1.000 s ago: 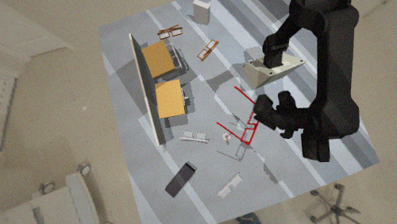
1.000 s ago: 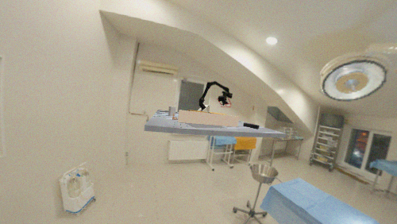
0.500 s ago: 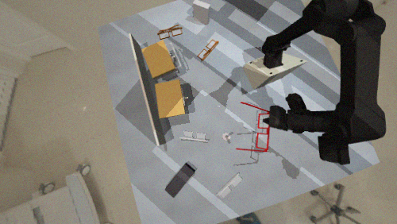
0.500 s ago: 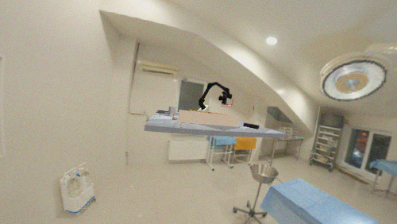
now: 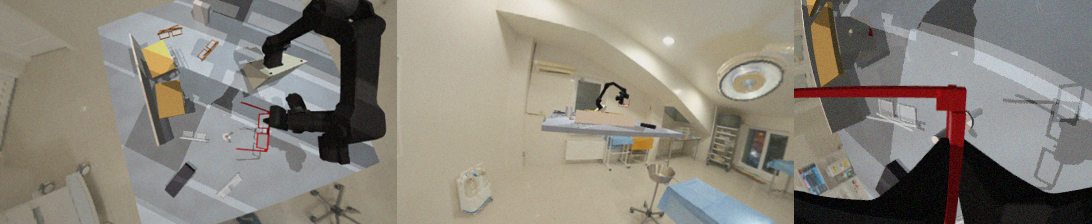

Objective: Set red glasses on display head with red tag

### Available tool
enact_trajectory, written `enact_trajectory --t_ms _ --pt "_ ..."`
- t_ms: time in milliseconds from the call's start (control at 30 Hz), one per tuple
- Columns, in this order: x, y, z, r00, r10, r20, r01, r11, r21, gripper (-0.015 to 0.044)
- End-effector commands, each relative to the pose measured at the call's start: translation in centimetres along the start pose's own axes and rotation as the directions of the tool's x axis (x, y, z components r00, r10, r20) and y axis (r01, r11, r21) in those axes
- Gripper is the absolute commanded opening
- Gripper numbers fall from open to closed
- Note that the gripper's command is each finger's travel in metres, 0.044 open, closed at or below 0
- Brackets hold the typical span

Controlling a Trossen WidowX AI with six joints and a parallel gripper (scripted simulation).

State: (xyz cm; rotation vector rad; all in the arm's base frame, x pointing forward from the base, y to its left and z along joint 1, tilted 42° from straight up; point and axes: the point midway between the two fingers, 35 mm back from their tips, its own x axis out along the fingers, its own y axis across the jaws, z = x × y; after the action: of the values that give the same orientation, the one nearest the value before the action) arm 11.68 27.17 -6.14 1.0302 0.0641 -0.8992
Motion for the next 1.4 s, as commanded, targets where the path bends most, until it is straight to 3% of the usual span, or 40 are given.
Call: enact_trajectory --t_ms 0,400,700,1000,1367 --pt "0.0 0.0 0.0 1.0 0.0 -0.001 0.0 1.0 0.004 0.0" --pt "0.1 0.1 0.0 1.0 -0.003 0.0 0.003 1.0 0.024 0.0" --pt "1.0 1.3 0.5 0.999 -0.044 0.014 0.037 0.94 0.34 0.0" --pt "2.1 2.7 1.1 0.995 -0.09 0.028 0.05 0.754 0.655 0.0" --pt "3.4 4.2 1.9 0.988 -0.145 0.042 0.019 0.395 0.918 0.0"
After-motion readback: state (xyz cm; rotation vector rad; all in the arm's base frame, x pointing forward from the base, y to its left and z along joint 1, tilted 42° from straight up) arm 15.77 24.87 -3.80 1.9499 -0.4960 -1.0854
